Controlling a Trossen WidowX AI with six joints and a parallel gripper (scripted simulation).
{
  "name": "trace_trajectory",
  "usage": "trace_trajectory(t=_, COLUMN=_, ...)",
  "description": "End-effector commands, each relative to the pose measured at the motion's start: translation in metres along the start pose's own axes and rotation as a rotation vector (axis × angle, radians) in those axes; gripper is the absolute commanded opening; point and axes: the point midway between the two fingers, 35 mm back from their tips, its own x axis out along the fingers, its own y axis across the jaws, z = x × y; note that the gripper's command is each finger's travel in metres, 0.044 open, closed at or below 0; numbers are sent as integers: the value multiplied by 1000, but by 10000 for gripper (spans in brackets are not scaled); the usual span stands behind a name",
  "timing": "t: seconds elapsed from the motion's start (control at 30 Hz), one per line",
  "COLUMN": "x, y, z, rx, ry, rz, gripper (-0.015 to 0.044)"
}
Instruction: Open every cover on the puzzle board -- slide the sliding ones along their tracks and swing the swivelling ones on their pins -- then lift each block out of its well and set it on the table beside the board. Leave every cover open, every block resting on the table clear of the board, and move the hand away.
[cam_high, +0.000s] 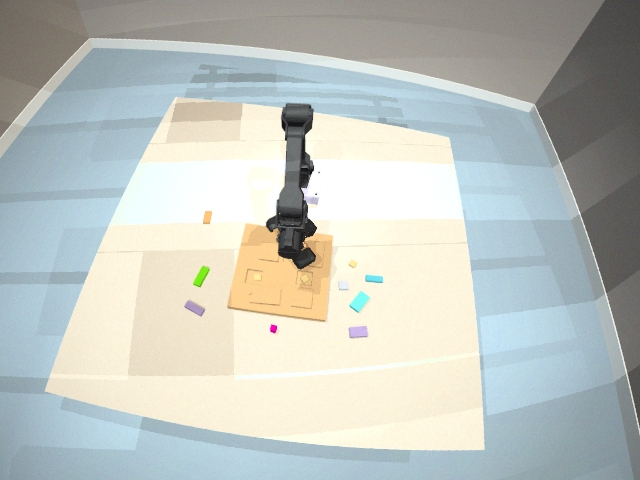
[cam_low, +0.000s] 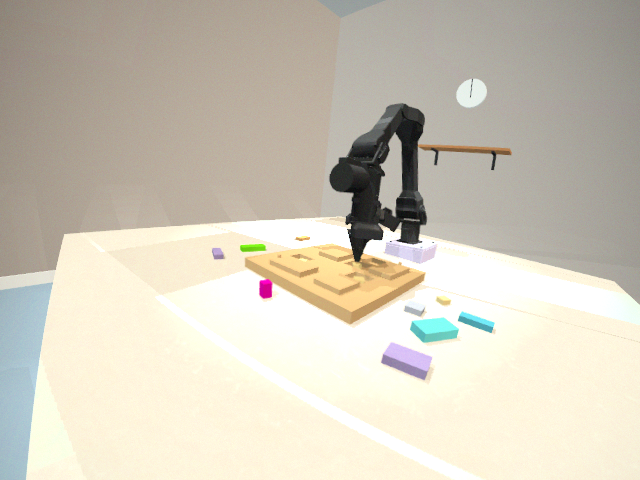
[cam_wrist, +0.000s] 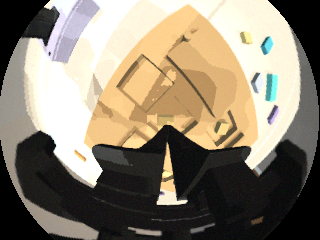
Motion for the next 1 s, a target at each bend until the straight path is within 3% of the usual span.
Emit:
trace_trajectory(t=0.0, x=7, y=2, z=1, rx=-5, ry=-8, rz=9, gripper=0)
trace_trajectory(t=0.97, x=10, y=-13, z=6, rx=-5, ry=-8, rz=8, gripper=0)
